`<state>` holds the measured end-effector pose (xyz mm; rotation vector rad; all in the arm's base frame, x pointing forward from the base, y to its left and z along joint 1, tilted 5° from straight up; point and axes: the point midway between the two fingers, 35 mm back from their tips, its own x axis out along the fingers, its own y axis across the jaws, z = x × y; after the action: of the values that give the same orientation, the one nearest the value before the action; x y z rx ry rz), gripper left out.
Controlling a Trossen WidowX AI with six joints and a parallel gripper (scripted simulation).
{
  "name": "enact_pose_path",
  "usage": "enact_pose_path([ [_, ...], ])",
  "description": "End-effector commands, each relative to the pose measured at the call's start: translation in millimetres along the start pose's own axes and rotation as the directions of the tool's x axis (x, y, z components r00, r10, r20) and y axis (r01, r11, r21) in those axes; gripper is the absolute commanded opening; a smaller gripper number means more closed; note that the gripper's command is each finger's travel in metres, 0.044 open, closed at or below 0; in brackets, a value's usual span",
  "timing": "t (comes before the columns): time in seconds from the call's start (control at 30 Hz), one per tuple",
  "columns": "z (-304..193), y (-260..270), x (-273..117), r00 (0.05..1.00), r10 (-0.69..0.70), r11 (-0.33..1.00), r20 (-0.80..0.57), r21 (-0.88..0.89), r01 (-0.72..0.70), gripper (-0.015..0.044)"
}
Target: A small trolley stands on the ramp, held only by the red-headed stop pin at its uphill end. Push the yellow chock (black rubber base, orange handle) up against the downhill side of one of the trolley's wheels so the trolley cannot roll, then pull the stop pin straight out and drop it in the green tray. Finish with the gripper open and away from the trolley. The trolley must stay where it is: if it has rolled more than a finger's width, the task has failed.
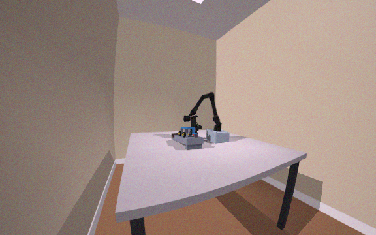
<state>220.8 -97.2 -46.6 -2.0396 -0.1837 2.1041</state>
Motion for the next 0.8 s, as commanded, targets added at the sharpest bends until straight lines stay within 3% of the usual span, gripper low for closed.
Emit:
enact_pose_path([
  [0.0,0,3,1,1.0,0.005,1.0,0.0,-0.005,-0.005,0.019],
  [0.77,0,15,8,1.0,0.006,1.0,0.001,-0.005,-0.006,0.019],
])
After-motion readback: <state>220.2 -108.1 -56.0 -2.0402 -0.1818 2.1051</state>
